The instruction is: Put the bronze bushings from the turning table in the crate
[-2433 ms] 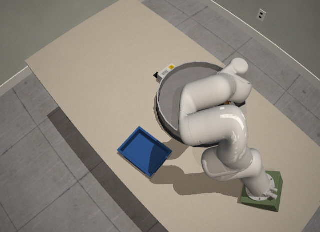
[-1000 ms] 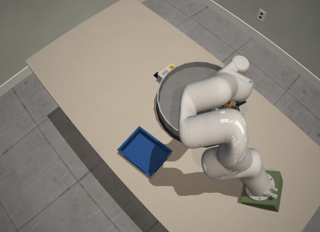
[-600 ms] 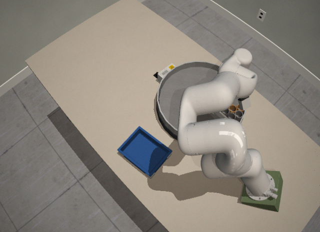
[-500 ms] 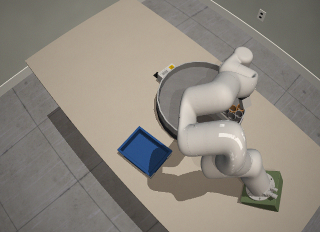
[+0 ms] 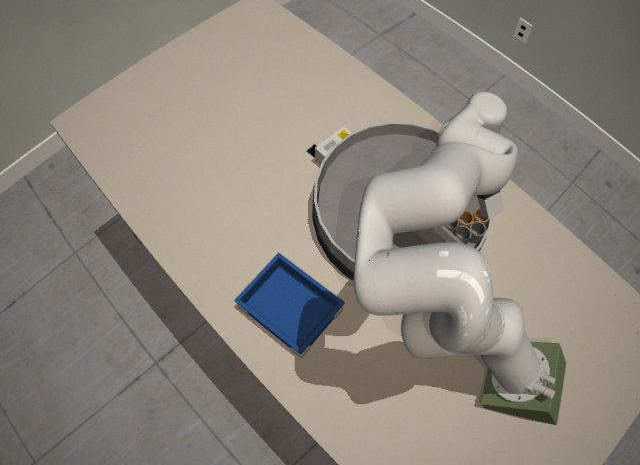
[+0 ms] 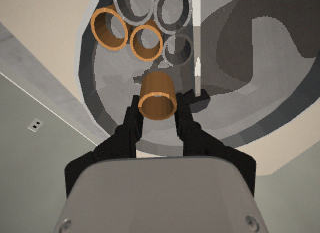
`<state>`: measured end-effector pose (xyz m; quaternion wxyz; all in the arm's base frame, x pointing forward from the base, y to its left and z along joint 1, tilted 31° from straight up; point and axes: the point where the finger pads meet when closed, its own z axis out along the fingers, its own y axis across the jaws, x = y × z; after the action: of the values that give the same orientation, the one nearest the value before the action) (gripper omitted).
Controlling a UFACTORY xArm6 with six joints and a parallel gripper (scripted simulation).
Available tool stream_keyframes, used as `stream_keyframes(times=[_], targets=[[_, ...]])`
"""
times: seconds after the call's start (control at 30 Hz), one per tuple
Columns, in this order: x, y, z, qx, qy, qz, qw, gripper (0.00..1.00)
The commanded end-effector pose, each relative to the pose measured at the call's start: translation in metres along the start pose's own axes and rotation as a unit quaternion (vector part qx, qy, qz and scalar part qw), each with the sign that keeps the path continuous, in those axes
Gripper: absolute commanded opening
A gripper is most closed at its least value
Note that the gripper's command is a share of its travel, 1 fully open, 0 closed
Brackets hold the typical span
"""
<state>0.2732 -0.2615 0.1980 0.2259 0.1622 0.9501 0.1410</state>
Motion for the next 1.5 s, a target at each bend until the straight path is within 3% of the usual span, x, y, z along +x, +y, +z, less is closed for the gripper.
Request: stream_keyframes(times=[0.0, 0.33, 0.67, 0.73, 1.23, 1.3, 1.47], targets=[[-0.001, 0.000, -0.001, 0.001, -0.001, -0.001, 1.000, 0.00], [-0.002, 0.014, -0.001, 0.001, -0.001, -0.001, 1.000, 0.00], [-0.004, 0.079, -0.001, 0.001, -0.001, -0.001, 1.000, 0.00], [-0.004, 0.079, -0.001, 0.001, -0.001, -0.001, 1.000, 0.00], [-0.009, 0.207, -0.001, 0.001, -0.001, -0.001, 1.000, 0.00], [-0.009, 0.207, -0.001, 0.001, -0.001, -0.001, 1.000, 0.00], [-0.010, 0.254, -0.001, 0.001, -0.001, -0.001, 1.000, 0.00]])
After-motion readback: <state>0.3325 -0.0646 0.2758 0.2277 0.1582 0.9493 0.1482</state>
